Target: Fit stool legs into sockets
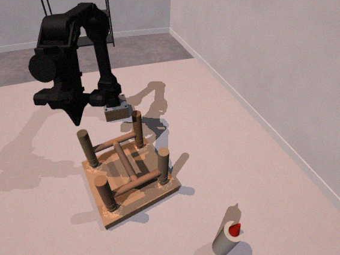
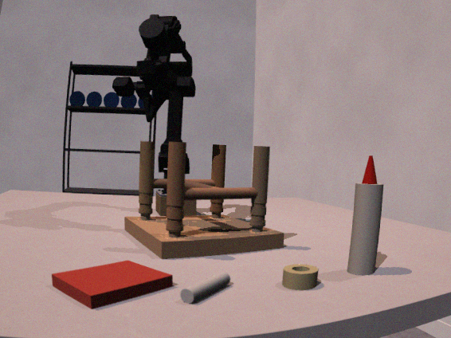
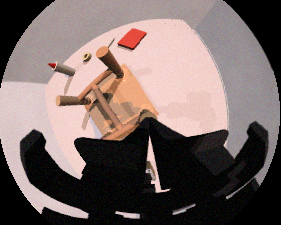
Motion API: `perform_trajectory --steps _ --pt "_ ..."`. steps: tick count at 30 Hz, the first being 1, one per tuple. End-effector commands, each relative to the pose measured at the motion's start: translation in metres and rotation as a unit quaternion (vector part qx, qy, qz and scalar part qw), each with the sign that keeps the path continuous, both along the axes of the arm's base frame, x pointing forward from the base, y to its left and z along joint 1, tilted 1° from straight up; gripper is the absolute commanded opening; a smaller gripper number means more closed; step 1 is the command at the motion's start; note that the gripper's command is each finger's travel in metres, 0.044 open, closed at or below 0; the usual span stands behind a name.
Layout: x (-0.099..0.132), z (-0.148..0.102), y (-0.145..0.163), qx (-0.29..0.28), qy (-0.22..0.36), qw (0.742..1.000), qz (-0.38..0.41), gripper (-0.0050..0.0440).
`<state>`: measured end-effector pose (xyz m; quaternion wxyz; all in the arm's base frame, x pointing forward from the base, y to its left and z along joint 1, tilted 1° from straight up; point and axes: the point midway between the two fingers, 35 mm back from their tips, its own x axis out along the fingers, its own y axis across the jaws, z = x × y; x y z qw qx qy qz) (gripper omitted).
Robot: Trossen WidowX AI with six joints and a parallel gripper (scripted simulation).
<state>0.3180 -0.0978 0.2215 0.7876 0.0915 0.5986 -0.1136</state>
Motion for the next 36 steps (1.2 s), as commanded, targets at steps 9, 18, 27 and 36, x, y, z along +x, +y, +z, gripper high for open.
perform_trajectory --steps 9,18,27,36 --pt "-0.012 -0.015 0.0 0.002 0.001 1.0 -0.004 0.0" --pt "-0.012 -0.03 0.001 0.002 0.001 1.0 -0.004 0.0" --pt "-0.011 -0.043 0.0 0.002 0.001 1.0 -0.004 0.0" --pt "-0.011 -0.047 0.0 0.002 0.001 1.0 -0.004 0.0"
